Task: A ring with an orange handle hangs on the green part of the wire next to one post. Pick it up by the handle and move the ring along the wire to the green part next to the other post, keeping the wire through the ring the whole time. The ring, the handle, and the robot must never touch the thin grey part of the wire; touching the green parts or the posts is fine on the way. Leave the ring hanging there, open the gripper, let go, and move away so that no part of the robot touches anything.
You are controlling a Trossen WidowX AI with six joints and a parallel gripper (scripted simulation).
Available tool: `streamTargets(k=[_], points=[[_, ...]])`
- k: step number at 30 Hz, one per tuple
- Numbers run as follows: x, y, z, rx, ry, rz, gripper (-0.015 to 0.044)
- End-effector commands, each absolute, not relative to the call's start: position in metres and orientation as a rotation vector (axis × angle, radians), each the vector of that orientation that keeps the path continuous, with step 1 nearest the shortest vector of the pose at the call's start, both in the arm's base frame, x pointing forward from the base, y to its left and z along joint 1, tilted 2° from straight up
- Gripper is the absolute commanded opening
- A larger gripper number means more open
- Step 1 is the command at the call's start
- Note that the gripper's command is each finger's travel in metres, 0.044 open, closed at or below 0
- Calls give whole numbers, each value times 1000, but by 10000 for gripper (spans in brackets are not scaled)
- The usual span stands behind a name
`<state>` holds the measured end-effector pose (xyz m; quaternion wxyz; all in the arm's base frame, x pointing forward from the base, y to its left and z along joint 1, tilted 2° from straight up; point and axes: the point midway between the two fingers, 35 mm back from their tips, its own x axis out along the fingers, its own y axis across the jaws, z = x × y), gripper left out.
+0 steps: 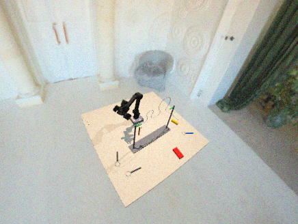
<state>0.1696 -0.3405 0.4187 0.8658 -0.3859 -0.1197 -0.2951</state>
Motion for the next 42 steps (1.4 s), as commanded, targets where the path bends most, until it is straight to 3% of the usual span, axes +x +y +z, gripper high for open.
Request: streamTargets(k=[1,11,17,42], points=[[185,-339,362,-658,-207,-503,160],[209,-298,220,-231,-87,-225,160],[212,-263,176,-59,-49,-101,160],[268,-263,225,-35,-50,-81,160]])
